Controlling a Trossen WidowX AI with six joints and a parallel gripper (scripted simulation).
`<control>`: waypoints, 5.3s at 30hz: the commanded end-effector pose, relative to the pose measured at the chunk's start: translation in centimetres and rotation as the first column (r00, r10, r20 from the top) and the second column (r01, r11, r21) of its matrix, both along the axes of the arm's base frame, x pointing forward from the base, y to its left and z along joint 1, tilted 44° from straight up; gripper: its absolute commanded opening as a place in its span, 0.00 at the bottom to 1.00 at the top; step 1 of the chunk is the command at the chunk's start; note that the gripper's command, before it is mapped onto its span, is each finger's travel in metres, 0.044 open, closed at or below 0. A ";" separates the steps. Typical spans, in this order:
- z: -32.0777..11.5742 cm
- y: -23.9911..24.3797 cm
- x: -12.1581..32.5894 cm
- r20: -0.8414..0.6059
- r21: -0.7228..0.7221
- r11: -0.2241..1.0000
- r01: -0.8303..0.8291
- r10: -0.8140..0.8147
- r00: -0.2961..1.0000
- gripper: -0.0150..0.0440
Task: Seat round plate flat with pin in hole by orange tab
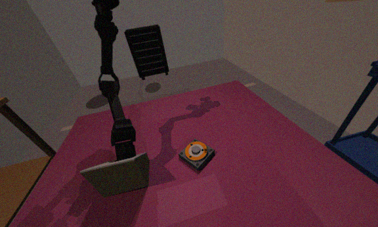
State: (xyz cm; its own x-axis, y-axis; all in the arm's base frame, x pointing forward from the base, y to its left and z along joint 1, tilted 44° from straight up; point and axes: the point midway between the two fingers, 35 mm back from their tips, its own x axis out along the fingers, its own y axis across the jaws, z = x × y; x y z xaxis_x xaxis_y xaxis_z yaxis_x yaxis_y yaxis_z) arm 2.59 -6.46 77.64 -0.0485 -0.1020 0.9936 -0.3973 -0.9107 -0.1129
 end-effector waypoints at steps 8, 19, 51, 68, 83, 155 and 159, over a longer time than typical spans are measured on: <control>-3.1 -8.8 7.8 -0.118 0.271 0.934 -0.231 0.270 0.956 0.58; -11.3 -17.2 20.1 -0.150 0.645 0.638 -0.420 0.645 0.750 0.25; -54.0 -13.6 42.8 0.734 0.489 -0.858 0.155 0.501 0.459 0.25; -74.5 2.8 34.1 0.065 -0.539 -0.826 -0.163 -0.234 0.970 0.25; -76.5 5.0 31.3 -0.174 -0.572 -0.749 -0.335 -0.287 0.942 0.25; -74.7 10.0 32.0 -0.175 -0.574 -0.747 -0.334 -0.287 0.942 0.25; -73.3 8.5 31.4 -0.175 -0.574 -0.748 -0.335 -0.287 0.942 0.25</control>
